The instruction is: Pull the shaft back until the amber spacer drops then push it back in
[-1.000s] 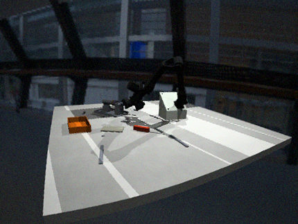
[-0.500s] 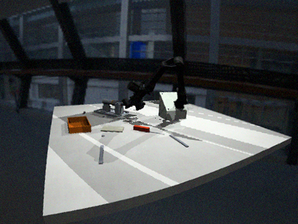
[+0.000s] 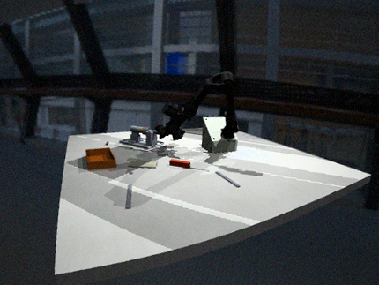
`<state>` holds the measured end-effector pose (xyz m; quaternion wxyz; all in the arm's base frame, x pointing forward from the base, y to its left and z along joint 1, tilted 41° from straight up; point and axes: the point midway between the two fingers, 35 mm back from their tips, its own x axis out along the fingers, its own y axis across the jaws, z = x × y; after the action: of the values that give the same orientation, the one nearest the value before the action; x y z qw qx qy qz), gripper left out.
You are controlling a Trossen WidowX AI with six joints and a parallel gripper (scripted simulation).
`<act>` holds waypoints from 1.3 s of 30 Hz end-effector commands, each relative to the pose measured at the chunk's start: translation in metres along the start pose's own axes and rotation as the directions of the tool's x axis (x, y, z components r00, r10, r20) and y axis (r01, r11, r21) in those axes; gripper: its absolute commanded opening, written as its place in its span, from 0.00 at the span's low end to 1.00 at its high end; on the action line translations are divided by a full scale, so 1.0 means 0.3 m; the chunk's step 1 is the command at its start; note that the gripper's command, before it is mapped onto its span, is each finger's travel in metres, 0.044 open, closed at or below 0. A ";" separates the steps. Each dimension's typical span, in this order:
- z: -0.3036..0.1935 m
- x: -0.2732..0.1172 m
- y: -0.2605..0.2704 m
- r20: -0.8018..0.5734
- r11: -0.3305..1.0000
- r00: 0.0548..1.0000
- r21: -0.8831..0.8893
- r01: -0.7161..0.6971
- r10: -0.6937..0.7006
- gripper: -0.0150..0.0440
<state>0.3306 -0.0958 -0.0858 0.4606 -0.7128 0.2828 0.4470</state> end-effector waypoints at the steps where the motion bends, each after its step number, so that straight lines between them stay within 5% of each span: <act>1: 0.002 -0.001 0.001 0.000 1.000 1.000 0.004 -0.001 0.001 0.25; 39: 0.012 -0.011 0.001 0.001 1.000 1.000 0.004 -0.001 0.001 0.25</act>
<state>0.3281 -0.0931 -0.0837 0.4606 -0.7127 0.2828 0.4471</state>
